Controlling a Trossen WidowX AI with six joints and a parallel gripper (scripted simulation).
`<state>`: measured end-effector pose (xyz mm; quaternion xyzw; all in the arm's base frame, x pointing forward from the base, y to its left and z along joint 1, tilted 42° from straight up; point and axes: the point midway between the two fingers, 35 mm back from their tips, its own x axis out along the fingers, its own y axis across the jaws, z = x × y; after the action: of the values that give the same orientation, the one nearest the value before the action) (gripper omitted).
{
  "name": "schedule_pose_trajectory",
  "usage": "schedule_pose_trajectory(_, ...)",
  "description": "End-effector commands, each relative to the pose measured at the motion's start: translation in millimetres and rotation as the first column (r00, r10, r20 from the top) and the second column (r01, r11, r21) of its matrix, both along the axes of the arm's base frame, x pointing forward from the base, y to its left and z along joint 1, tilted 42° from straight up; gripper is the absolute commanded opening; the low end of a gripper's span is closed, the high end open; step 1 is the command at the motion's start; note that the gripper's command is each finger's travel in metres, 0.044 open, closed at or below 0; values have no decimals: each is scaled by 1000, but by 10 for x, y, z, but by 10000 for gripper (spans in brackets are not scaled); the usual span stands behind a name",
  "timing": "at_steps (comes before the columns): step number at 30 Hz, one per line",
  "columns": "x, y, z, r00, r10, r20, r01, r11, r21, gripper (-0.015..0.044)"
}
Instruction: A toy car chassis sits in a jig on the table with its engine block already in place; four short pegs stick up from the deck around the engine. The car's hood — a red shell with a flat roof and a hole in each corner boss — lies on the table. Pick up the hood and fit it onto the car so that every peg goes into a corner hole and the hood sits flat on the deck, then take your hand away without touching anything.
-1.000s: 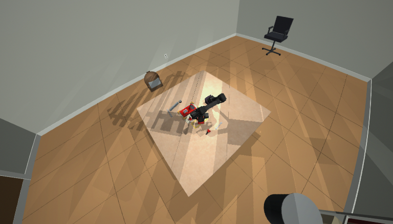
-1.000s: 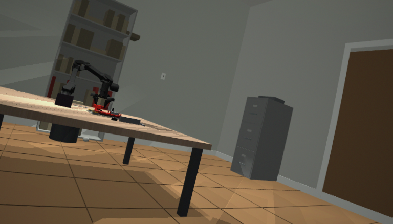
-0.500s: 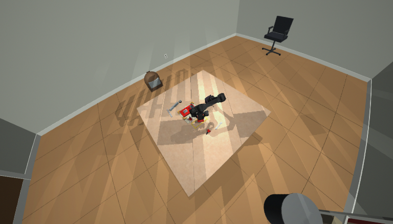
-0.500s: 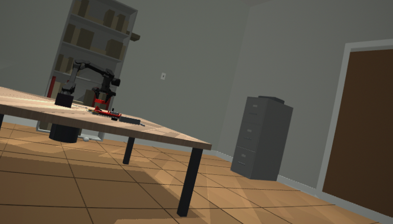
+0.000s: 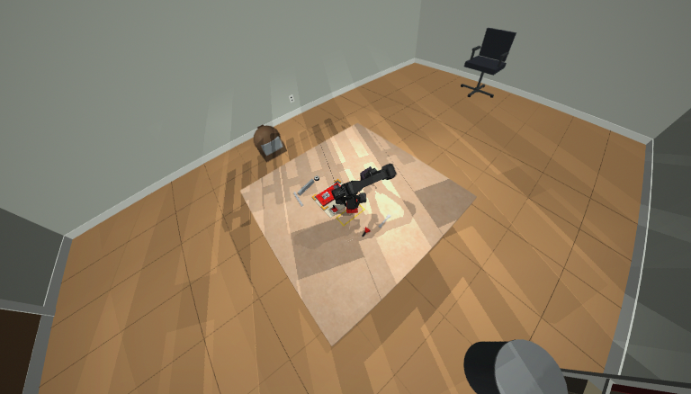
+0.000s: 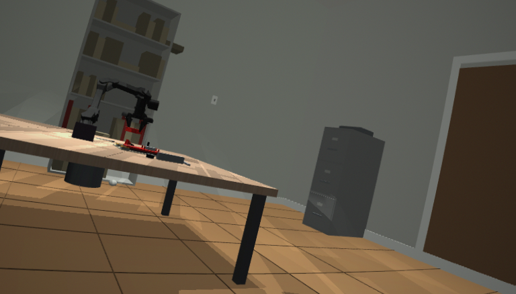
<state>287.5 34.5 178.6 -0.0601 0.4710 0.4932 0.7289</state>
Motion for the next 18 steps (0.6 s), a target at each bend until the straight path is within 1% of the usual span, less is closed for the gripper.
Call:
schedule_pose_trajectory(1, 64, -83, -55, 999, -39, -31, 39, 999, -6, 0)
schedule_pose_trajectory(18, 362, -545, -364, 954, -230, -192, 230, 973, -26, 0)
